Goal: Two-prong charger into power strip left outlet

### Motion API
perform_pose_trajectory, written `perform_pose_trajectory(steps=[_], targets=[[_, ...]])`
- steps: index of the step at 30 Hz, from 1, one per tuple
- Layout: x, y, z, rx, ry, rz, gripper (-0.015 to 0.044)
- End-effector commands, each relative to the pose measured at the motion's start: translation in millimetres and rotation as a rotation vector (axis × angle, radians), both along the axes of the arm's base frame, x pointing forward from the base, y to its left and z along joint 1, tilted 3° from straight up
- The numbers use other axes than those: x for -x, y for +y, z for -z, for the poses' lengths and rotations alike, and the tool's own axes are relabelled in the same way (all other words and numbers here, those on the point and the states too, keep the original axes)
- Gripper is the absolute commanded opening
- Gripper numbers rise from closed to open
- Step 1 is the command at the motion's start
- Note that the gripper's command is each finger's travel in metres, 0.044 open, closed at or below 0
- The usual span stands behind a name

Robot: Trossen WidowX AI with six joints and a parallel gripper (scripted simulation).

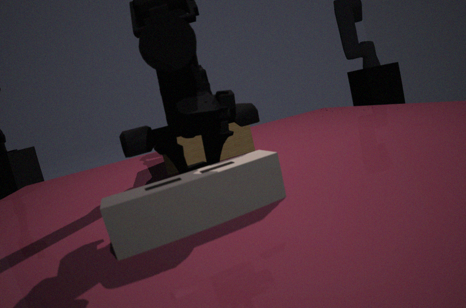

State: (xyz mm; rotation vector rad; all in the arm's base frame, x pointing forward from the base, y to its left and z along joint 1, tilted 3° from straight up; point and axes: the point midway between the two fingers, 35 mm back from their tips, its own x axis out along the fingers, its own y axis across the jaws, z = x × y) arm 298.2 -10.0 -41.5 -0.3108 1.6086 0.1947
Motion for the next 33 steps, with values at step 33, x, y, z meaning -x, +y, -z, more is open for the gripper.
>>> perform_pose_trajectory(steps=[33], targets=[[-9.4, 4.7, -0.4, -0.004, -0.002, 0.010, 0.0000]])
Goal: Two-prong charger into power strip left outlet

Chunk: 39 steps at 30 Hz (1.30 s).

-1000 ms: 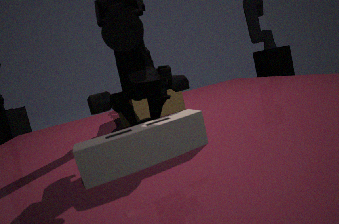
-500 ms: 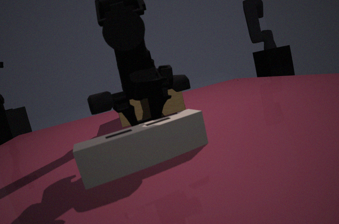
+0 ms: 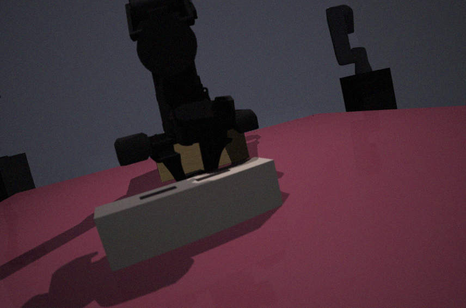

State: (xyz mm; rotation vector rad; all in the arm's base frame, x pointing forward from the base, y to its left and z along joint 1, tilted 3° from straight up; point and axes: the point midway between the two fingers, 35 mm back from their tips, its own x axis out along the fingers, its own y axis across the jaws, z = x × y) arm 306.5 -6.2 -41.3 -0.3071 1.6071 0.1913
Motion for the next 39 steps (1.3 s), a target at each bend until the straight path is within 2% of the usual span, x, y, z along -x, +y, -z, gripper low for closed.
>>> perform_pose_trajectory(steps=[1, 39], targets=[[-1.4, 1.0, -0.3, -0.004, 0.000, 0.006, 0.0000], [-9.9, 3.7, -0.6, -0.004, -0.001, 0.006, 0.0000]])
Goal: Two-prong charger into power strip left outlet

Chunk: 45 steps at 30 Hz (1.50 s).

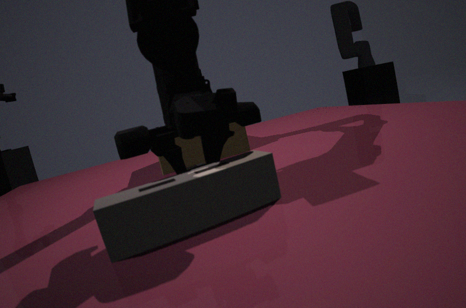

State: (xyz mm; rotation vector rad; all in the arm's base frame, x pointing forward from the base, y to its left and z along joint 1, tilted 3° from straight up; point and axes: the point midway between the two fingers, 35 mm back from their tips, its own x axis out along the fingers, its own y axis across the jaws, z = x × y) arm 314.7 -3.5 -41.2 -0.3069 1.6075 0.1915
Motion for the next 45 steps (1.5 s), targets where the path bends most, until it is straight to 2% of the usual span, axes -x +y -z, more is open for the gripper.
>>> perform_pose_trajectory(steps=[1, 45], targets=[[-2, 1, -1, -0.004, -0.001, 0.006, 0.0000], [-16, 5, -1, -0.004, -0.003, 0.006, 0.0000]])
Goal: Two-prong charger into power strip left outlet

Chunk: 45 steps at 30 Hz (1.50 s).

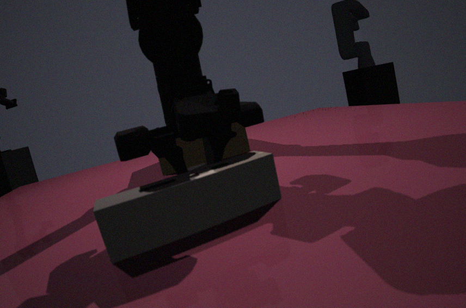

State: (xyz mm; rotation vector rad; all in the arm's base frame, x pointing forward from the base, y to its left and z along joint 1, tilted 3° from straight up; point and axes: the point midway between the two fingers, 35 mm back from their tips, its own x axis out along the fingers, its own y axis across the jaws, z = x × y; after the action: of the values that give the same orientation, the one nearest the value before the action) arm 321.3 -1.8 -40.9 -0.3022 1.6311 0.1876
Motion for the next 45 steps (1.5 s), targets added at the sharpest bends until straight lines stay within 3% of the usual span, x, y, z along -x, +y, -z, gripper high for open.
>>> perform_pose_trajectory(steps=[1, 45], targets=[[-9, 4, -1, -0.007, -0.025, -0.001, 0.0000], [-8, 2, 0, 0.004, 0.013, 0.002, 0.0000]])
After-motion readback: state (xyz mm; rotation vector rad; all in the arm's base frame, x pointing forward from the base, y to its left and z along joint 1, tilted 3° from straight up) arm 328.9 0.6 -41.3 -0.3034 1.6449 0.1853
